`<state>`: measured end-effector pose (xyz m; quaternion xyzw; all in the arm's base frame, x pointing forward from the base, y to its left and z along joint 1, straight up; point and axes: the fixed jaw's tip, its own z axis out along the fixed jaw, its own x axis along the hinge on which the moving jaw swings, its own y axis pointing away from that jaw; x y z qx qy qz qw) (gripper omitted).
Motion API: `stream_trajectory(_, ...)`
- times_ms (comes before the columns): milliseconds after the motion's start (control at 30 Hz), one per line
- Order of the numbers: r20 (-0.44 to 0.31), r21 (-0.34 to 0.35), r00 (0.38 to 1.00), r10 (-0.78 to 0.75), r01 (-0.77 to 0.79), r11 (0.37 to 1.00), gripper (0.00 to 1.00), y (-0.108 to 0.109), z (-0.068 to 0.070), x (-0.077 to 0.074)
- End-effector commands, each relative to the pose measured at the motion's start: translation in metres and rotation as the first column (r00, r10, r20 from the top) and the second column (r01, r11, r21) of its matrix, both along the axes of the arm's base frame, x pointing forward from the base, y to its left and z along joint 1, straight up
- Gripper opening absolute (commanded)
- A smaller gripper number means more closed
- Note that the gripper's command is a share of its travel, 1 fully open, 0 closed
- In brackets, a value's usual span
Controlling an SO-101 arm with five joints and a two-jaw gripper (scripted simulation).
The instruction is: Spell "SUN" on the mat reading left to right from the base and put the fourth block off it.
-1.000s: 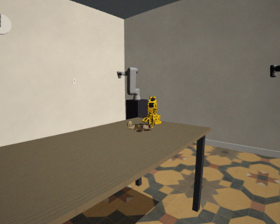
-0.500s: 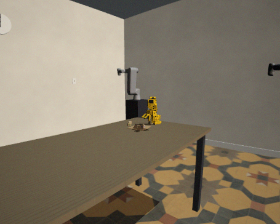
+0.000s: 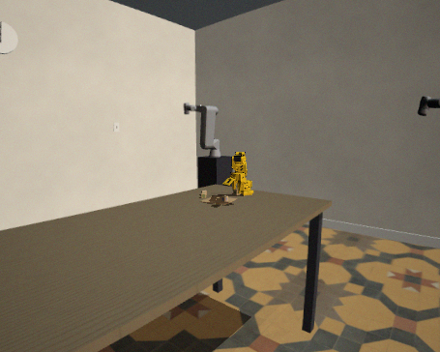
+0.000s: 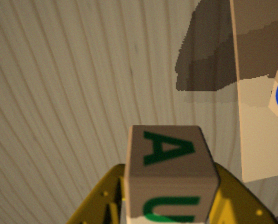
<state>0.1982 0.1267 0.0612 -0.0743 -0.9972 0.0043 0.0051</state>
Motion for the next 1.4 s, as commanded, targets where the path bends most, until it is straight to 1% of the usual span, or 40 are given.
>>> stream_trajectory(0, 0.078, 0.046, 0.997, 0.016, -0.02, 0.999, 0.0, 0.002, 0.018, 0.007)
stream_trajectory(267, 0.081, 0.041, 0.994, 0.07, -0.074, 0.996, 0.0, -0.003, 0.018, 0.007)
stream_trajectory(600, 0.086, 0.025, 0.97, 0.229, -0.232, 0.972, 0.0, -0.015, 0.018, 0.009)
stream_trajectory(667, 0.086, 0.025, 0.97, 0.229, -0.232, 0.972, 0.0, -0.015, 0.018, 0.009)
stream_trajectory(733, 0.087, 0.021, 0.959, 0.27, -0.272, 0.962, 0.0, -0.019, 0.018, 0.009)
stream_trajectory(967, 0.088, 0.004, 0.899, 0.429, -0.431, 0.902, 0.0, -0.032, 0.018, 0.009)
stream_trajectory(1167, 0.085, -0.013, 0.814, 0.574, -0.575, 0.818, 0.0, -0.046, 0.017, 0.009)
stream_trajectory(1233, 0.085, -0.013, 0.814, 0.574, -0.575, 0.818, 0.0, -0.046, 0.017, 0.009)
stream_trajectory(1367, 0.081, -0.025, 0.74, 0.668, -0.668, 0.744, 0.0, -0.056, 0.017, 0.008)
